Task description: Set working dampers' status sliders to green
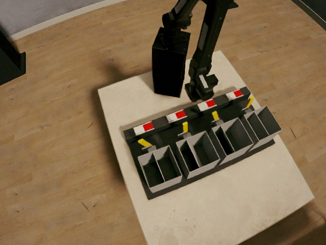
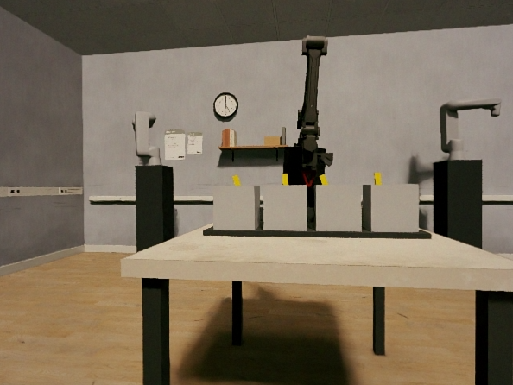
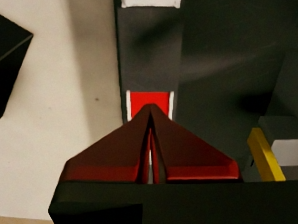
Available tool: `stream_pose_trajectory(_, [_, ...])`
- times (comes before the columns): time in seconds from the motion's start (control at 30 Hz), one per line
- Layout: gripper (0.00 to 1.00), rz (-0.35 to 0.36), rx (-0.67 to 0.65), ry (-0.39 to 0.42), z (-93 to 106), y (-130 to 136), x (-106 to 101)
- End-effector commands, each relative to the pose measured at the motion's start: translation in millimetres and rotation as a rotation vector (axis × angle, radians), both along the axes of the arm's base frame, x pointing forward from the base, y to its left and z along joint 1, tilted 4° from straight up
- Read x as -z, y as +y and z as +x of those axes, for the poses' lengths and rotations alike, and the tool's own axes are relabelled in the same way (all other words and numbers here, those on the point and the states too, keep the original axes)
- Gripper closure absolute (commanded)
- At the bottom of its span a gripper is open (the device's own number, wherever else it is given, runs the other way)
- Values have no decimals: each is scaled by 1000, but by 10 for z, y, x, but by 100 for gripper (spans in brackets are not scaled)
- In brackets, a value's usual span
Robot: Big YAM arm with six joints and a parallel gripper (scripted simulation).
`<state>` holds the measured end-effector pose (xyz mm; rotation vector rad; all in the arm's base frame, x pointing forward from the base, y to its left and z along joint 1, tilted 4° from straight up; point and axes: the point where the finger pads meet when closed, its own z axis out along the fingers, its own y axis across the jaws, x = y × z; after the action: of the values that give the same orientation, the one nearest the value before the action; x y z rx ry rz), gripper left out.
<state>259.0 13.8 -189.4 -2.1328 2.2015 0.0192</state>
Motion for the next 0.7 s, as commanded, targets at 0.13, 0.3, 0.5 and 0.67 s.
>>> stream_pose_trajectory(0.13, [100, 0, 3, -5, 28, 45, 311])
stream_pose_trajectory(0.3, [100, 0, 5, -5, 30, 45, 407])
stream_pose_trajectory(0.5, [100, 0, 6, -5, 32, 50, 534])
stream_pose_trajectory(0.67, [100, 0, 2, -8, 41, 58, 547])
